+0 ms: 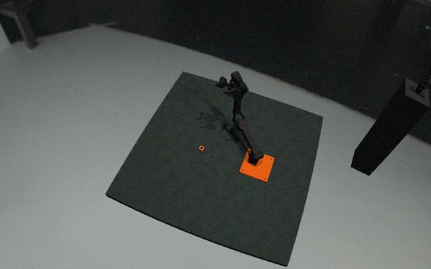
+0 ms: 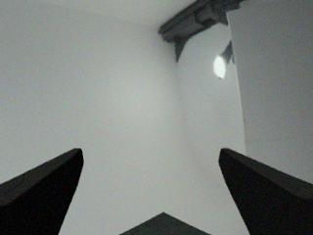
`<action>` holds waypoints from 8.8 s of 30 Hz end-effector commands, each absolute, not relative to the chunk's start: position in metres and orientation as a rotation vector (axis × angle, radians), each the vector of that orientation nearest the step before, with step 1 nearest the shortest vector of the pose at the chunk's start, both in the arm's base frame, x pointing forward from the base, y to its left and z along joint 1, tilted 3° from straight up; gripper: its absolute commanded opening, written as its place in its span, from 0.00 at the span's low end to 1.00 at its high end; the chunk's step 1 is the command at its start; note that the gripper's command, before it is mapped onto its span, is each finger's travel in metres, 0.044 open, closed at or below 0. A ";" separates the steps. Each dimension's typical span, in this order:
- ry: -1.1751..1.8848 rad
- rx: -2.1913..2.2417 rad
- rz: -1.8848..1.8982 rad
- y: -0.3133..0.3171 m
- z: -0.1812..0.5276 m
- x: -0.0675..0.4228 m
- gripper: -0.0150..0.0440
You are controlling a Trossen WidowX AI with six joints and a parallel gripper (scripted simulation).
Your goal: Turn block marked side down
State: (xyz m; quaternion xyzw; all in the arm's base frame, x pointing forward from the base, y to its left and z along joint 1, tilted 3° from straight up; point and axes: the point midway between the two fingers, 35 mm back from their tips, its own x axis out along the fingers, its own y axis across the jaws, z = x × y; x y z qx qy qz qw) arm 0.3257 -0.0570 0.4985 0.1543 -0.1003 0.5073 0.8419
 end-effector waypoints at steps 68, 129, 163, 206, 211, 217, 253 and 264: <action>1.546 -0.120 0.136 0.103 0.116 0.377 1.00; 1.584 -0.089 0.112 0.099 0.027 0.371 0.43; 1.389 -0.082 0.118 0.100 0.049 0.374 0.25; 0.797 -0.043 0.130 0.103 0.019 0.378 0.25; 0.716 -0.037 0.131 0.102 0.016 0.376 0.25; 0.620 -0.028 0.130 0.101 0.015 0.370 0.25; 0.525 -0.018 0.129 0.099 0.019 0.364 0.83; 0.525 -0.018 0.129 0.099 0.019 0.364 1.00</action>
